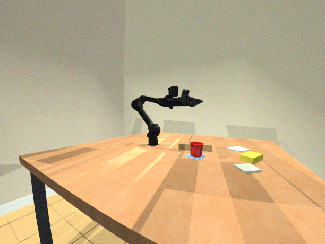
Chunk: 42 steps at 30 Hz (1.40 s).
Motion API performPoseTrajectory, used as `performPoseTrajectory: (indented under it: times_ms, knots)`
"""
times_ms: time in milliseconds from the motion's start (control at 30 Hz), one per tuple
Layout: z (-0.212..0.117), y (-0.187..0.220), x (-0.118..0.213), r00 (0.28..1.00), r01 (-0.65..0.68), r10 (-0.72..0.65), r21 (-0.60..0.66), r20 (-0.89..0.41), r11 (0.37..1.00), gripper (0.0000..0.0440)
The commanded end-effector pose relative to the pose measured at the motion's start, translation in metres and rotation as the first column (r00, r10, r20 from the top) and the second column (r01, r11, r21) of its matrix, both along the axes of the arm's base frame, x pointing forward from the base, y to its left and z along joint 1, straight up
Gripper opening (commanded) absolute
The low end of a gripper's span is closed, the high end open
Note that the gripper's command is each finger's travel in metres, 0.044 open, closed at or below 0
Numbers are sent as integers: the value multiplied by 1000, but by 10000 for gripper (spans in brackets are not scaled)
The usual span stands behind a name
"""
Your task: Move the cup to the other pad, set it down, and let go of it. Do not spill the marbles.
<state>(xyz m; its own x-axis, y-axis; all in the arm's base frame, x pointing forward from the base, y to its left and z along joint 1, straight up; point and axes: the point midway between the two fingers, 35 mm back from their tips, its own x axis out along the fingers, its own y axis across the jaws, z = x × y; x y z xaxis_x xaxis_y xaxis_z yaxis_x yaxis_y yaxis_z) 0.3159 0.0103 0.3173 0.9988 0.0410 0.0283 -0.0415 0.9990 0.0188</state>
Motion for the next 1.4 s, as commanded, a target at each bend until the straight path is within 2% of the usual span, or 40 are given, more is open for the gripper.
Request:
performPoseTrajectory:
  times_ms: [0,333,400,567,900,1367]
  knots:
    - [0,-1,1,1000,5,-5,0,-5,1000,374]
    - [-9,-4,10,993,44,-43,6,-112,999,111]
    - [-11,-4,13,989,48,-46,8,-139,999,72]
    - [-15,0,20,978,46,-41,19,-206,999,64]
    - [-24,7,33,937,46,-25,53,-349,998,97]
    - [-40,16,47,837,72,-14,84,-548,994,98]
